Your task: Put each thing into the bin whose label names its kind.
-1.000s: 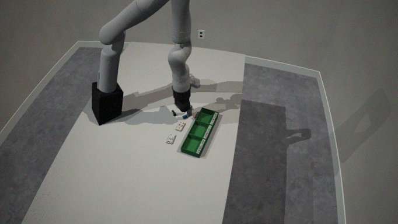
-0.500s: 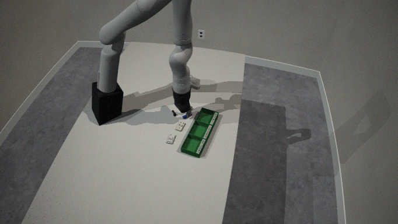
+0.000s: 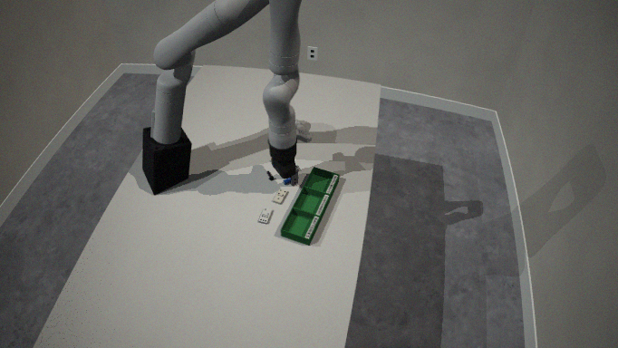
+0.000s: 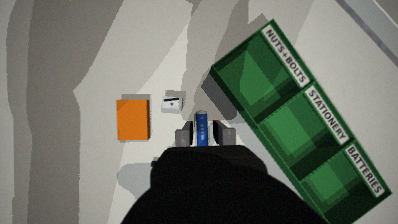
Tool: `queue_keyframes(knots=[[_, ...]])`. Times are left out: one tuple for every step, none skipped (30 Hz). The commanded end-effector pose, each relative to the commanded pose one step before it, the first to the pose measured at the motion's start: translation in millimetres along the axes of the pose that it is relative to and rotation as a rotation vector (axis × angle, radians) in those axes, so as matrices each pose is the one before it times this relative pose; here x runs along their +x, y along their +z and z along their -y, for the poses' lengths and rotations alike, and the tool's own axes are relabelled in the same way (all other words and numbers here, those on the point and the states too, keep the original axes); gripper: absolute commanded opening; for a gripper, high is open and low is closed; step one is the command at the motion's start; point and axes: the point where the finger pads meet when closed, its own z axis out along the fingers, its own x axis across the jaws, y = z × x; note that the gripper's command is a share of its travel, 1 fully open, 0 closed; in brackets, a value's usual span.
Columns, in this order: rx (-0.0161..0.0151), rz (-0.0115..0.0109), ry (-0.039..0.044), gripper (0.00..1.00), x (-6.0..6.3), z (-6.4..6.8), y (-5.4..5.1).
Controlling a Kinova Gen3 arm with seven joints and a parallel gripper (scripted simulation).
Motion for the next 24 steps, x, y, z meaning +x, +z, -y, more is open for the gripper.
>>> queue_keyframes(knots=[[-0.00261,0.0052,-0.00125,0.6,-2.71,-0.89,2.01],[0.00001,0.0,0.0,0.6,-0.06,0.0,0.02],[0.0,0.0,0.0,0.6,0.0,0.02,0.02],[0.0,0.0,0.0,0.6,0.06,0.04,0.01],[0.0,0.0,0.0,0.6,0.0,0.0,0.0],[0.0,0.0,0.0,0.6,0.0,0.0,0.0],[0.0,-0.00001,0.0,0.6,0.14,0.07,0.02],[0.0,0.0,0.0,0.6,0.15,0.07,0.0],[0.0,0.0,0.0,0.6,0.16,0.07,0.0],[0.0,0.0,0.0,0.6,0.16,0.07,0.0],[0.0,0.0,0.0,0.6,0.16,0.06,0.0],[0.0,0.0,0.0,0.6,0.15,0.06,0.0],[0.0,0.0,0.0,0.31,0.01,0.0,0.0],[0.0,0.0,0.0,0.31,0.01,0.0,0.0],[0.0,0.0,0.0,0.31,0.0,0.0,0.0],[0.0,0.0,0.0,0.31,0.0,0.0,0.0],[-0.00002,0.00002,-0.00011,0.31,-0.06,0.0,-0.01],[0.00002,-0.00003,0.00002,0.31,0.02,0.01,0.0],[-0.00001,0.00002,0.0,0.31,-0.01,0.0,0.01],[0.0,0.0,0.0,0.31,0.0,0.0,0.0],[0.0,0.0,0.0,0.31,0.0,0.0,0.0],[0.0,0.0,0.0,0.31,0.0,0.0,0.0],[0.0,0.0,0.0,0.31,0.0,0.0,0.0],[0.0,0.0,0.0,0.31,0.0,0.0,0.0]])
